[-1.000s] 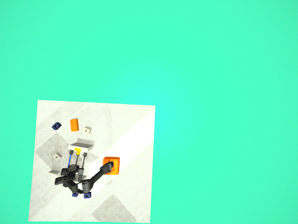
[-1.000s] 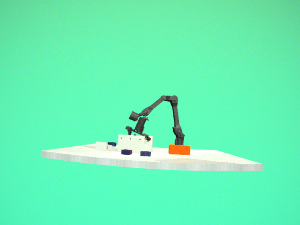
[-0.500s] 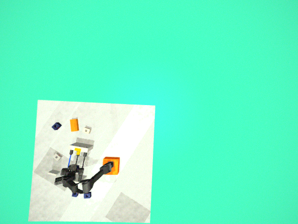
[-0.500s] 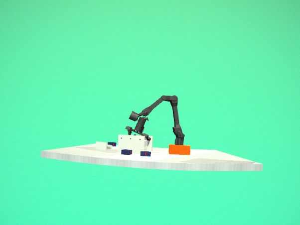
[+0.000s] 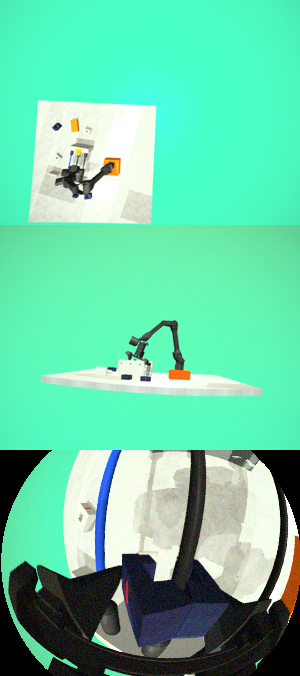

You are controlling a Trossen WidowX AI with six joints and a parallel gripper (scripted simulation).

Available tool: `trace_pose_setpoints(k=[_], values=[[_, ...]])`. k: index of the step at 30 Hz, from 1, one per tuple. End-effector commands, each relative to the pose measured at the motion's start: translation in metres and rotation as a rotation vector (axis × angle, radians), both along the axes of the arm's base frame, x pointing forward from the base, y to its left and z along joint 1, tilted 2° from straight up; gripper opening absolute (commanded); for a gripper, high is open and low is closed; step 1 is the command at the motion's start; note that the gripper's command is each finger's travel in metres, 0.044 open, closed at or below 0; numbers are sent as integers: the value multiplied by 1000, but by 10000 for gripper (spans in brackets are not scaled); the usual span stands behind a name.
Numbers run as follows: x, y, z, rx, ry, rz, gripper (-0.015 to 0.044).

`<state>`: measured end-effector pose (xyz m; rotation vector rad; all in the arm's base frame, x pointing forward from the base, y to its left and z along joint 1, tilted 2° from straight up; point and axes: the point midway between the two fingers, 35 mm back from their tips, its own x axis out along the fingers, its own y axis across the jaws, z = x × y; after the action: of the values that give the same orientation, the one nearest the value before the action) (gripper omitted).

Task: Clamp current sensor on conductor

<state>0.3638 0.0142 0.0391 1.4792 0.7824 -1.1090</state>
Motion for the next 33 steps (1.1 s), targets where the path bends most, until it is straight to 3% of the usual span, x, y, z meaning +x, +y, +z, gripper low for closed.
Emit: trace_pose_setpoints(k=[1, 33], values=[[1, 0, 0, -1, -3, 0, 0], [0, 0, 0, 2, 9, 0, 0]])
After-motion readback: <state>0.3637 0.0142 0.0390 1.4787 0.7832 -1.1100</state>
